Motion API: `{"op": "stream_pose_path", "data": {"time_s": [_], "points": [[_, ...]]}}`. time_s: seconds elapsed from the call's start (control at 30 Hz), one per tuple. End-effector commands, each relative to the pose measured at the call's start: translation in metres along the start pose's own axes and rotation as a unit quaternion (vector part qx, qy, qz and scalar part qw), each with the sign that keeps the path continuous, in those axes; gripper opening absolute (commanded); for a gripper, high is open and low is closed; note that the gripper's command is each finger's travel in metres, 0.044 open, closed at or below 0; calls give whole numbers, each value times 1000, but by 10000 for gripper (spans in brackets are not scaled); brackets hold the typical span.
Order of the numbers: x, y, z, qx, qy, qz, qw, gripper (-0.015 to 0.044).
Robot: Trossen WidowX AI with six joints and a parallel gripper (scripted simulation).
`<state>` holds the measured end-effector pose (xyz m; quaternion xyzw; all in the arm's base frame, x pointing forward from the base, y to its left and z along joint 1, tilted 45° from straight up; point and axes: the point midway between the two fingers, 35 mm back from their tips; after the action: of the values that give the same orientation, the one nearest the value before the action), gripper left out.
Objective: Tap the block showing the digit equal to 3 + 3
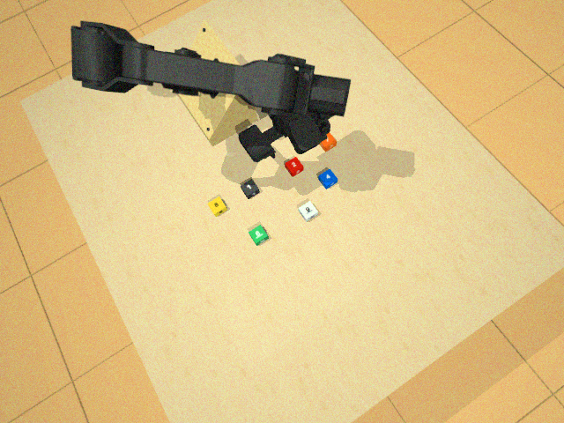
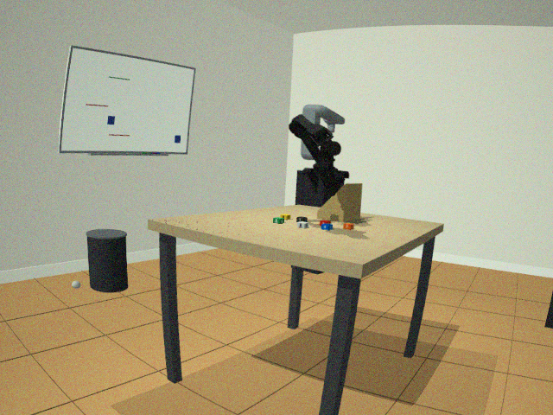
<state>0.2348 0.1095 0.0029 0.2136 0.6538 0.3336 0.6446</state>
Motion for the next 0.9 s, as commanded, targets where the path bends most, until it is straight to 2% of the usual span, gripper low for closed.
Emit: {"op": "stream_pose_path", "data": {"time_s": [0.0, 0.2, 0.47, 0.87], "points": [[1, 1, 1, 0, -4, 3, 1000, 400], [10, 2, 0, 0, -4, 4, 1000, 400], [111, 3, -23, 0, -4, 7, 1000, 400], [113, 3, -24, 0, -4, 7, 1000, 400]]}}
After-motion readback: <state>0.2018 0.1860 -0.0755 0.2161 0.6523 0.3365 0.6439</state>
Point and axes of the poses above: the point midway between the two fingers, 35 mm back from their tips, its own y axis back along the fingers, its own x axis across the jaws, z = x × y, and after that the axes turned 3 degrees about -y, right-handed
